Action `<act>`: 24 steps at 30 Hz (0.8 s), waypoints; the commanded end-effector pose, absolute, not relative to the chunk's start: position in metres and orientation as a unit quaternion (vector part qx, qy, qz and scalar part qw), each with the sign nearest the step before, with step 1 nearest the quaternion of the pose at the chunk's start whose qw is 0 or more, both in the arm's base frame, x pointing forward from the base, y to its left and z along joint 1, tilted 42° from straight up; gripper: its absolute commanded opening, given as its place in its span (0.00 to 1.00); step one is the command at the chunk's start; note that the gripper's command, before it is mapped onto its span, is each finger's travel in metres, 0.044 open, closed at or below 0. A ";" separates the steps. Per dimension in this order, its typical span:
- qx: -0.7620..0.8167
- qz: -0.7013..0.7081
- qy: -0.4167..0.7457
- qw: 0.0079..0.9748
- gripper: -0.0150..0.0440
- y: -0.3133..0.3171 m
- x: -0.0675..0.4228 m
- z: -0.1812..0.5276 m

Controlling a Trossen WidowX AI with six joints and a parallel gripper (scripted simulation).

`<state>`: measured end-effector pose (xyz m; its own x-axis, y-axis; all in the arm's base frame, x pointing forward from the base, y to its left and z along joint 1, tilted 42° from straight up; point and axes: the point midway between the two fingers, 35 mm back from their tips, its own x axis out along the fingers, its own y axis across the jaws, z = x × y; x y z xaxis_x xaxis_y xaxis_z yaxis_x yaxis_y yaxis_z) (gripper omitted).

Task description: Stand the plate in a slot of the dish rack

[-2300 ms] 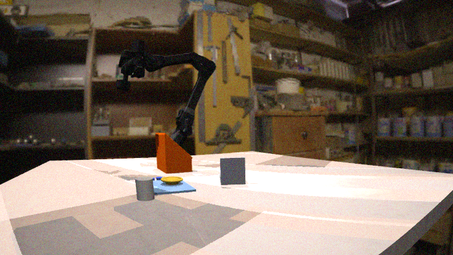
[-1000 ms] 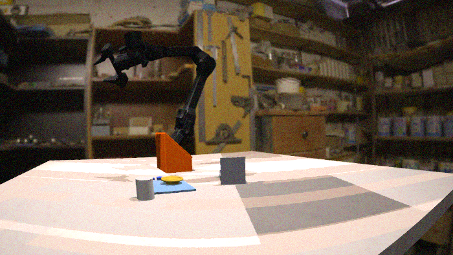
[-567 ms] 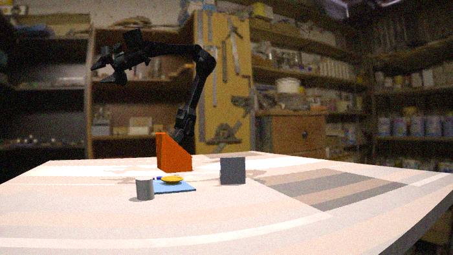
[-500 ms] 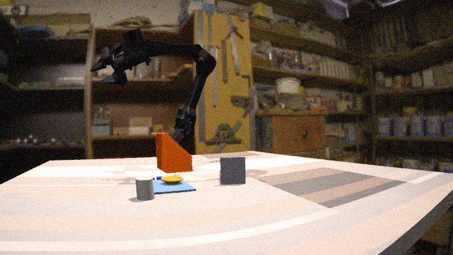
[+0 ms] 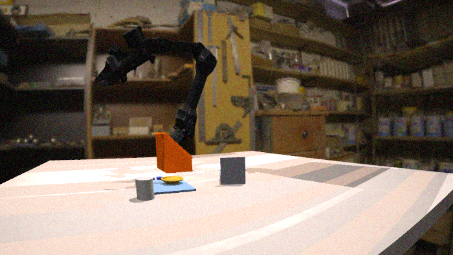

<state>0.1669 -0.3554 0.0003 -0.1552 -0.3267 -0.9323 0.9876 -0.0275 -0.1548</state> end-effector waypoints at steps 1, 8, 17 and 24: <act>0.362 -0.569 0.488 0.555 0.93 -0.344 0.181 -0.002; 0.346 -0.477 0.558 0.584 0.93 -0.318 0.205 -0.007; 0.322 -0.347 0.632 0.613 0.93 -0.281 0.232 -0.010; 0.302 -0.240 0.675 0.629 0.93 -0.250 0.250 -0.010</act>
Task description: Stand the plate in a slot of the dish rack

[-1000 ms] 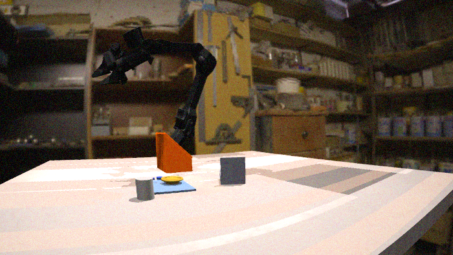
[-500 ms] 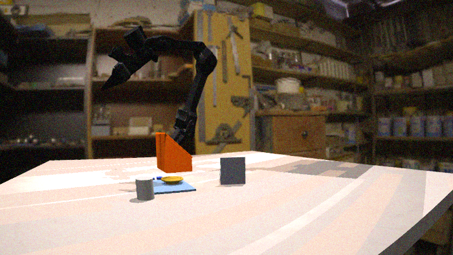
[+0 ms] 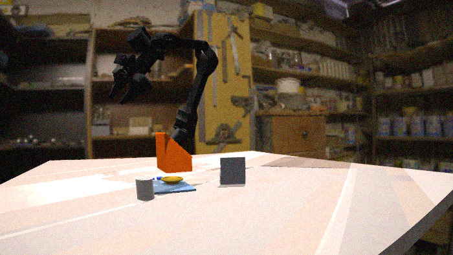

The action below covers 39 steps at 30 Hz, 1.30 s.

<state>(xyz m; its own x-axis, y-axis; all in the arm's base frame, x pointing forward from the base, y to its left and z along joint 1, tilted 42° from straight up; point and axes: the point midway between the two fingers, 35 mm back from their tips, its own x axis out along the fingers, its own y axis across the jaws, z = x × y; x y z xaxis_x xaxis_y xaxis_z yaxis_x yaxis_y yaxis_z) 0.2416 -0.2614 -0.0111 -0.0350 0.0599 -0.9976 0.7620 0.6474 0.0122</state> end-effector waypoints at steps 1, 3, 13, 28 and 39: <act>0.299 -0.224 0.680 0.631 0.93 -0.245 0.252 -0.009; 0.293 -0.192 0.689 0.634 0.93 -0.236 0.257 -0.008; 0.264 -0.031 0.718 0.643 0.93 -0.188 0.278 0.000; 0.229 0.214 0.703 0.638 0.93 -0.112 0.302 0.024; 0.223 0.268 0.690 0.635 0.93 -0.082 0.308 0.010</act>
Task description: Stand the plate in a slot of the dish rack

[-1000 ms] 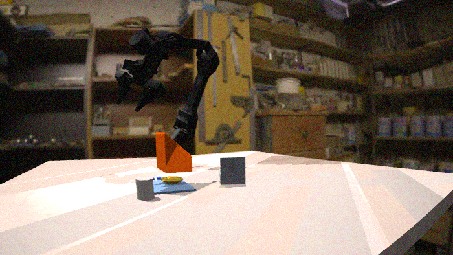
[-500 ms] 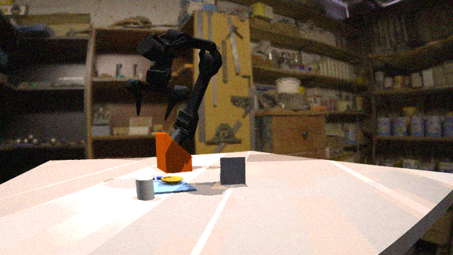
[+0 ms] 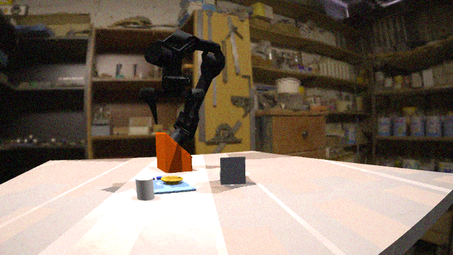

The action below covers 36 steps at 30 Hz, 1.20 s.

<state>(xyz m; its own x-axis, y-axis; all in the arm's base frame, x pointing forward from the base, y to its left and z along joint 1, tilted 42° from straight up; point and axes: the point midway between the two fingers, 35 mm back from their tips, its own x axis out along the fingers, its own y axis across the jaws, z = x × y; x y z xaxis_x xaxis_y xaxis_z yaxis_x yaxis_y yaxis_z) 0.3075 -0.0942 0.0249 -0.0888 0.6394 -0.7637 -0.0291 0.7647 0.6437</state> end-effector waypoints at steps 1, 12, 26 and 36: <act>0.223 0.268 0.690 0.635 0.93 -0.073 0.308 -0.005; 0.224 0.269 0.689 0.635 0.93 -0.027 0.293 -0.060; 0.224 0.269 0.689 0.635 0.93 -0.014 0.292 -0.074; 0.224 0.270 0.689 0.635 0.93 -0.004 0.290 -0.086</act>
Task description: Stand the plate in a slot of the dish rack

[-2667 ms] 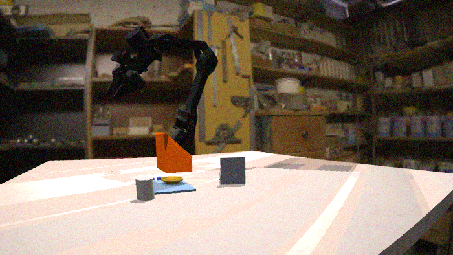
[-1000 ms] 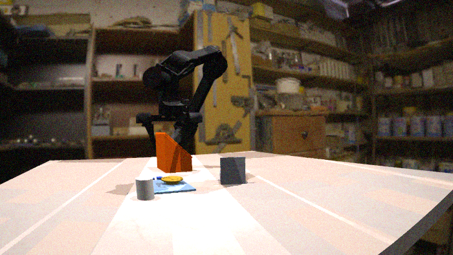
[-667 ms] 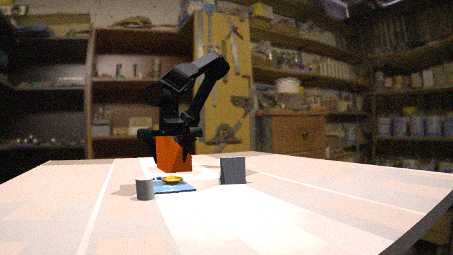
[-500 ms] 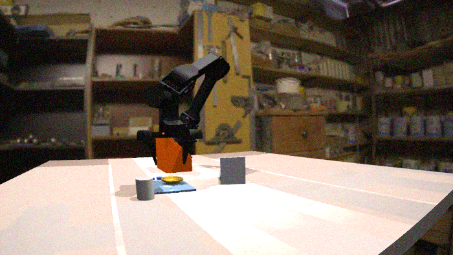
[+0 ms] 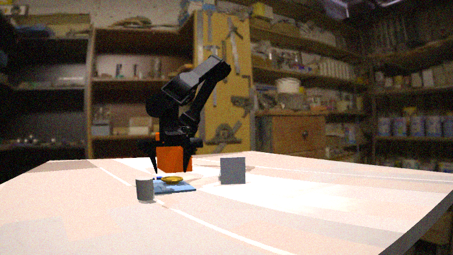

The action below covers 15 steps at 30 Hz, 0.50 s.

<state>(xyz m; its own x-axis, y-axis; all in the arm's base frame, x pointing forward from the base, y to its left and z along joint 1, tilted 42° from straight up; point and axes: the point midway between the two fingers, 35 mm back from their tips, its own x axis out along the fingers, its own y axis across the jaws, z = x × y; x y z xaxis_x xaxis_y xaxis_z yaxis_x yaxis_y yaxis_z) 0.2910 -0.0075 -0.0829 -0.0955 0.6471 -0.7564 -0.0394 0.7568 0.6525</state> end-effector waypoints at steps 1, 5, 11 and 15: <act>0.224 0.270 0.689 0.635 0.93 -0.002 0.290 -0.087; 0.224 0.270 0.689 0.635 0.93 0.002 0.289 -0.091; 0.225 0.270 0.689 0.634 0.93 0.009 0.287 -0.098; 0.225 0.270 0.689 0.634 0.93 0.013 0.286 -0.102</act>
